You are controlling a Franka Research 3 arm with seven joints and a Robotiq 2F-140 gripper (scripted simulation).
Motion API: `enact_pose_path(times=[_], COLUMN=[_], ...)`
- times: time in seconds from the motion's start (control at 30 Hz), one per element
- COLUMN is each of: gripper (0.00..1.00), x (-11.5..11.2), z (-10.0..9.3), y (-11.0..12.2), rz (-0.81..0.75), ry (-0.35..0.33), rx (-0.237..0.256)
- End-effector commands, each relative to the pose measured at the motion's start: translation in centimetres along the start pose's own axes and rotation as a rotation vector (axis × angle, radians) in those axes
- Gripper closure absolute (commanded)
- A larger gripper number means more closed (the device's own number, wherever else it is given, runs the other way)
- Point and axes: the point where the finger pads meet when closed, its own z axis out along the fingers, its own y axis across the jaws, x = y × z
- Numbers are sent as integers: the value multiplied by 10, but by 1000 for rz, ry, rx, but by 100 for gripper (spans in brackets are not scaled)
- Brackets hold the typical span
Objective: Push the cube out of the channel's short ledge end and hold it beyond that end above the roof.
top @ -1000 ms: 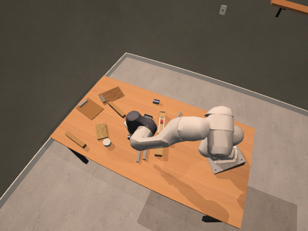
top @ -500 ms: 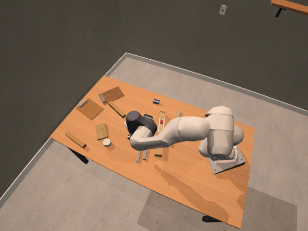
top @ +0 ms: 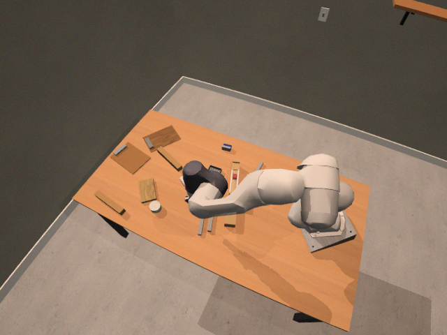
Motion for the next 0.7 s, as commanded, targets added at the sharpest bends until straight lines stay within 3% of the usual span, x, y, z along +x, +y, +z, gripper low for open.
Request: enact_pose_path(times=[0.0,0.43,0.47,0.67], gripper=[100,100,77,77], x=[0,0,0,0], z=[0,0,0,0], y=[-1,-1,-1,-1], rz=[7,7,7,7], ry=[0,0,0,0], rx=[3,3,3,3])
